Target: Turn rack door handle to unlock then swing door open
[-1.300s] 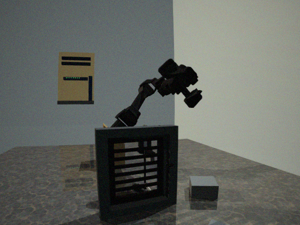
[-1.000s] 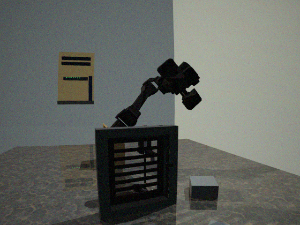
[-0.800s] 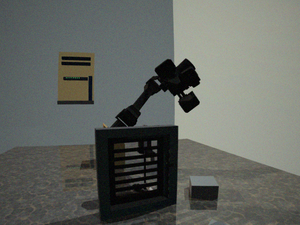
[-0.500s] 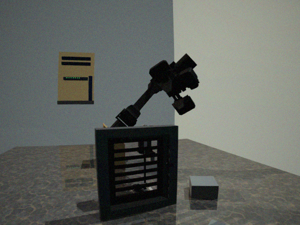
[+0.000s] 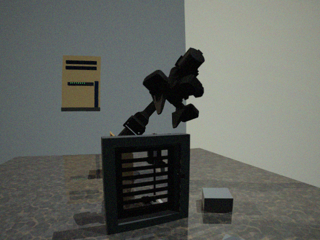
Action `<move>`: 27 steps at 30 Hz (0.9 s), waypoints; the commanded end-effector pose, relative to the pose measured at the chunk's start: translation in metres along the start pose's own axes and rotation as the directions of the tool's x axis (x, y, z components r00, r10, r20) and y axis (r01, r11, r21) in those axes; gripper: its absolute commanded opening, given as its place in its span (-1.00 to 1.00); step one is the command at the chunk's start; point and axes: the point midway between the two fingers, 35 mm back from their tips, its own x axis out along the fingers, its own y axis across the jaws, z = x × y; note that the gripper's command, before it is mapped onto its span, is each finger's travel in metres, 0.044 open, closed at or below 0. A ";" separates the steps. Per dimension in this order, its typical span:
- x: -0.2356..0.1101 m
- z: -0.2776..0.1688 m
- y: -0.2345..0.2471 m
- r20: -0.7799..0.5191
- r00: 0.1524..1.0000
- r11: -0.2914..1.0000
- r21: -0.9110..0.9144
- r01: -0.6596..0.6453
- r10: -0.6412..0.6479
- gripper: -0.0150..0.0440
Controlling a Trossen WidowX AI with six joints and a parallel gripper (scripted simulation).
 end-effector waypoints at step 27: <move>0.006 -0.042 -0.015 -0.319 0.779 0.823 0.392 -0.411 0.540 0.48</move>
